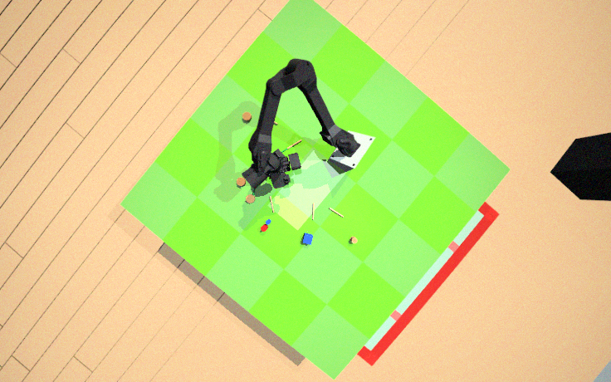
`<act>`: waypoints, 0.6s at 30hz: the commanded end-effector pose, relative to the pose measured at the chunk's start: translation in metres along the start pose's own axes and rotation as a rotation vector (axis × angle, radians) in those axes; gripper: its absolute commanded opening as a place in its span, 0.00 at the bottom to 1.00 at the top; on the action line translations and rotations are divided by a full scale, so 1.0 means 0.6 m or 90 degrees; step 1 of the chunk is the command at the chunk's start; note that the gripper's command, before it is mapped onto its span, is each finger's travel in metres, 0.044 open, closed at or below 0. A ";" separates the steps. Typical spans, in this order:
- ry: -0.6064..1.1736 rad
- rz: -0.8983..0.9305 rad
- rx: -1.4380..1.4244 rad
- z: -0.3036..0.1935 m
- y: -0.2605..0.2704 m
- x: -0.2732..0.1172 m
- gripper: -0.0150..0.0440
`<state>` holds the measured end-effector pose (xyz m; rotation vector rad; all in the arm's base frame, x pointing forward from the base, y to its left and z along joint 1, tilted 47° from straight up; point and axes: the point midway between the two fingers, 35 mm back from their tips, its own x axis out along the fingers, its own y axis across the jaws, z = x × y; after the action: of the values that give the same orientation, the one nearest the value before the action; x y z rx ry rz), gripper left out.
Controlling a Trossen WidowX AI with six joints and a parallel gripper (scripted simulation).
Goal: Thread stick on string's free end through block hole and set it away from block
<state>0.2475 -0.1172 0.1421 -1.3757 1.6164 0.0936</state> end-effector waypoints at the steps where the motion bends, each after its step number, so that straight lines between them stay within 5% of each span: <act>1: 0.000 0.000 0.000 0.000 0.000 0.000 0.65; 3: 0.000 0.000 0.000 0.000 0.000 0.000 0.65; 12: 0.000 0.000 0.000 0.000 0.000 0.000 0.25; 18: 0.000 0.000 0.000 0.000 0.000 0.000 0.25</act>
<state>0.2475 -0.1172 0.1421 -1.3758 1.6164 0.0936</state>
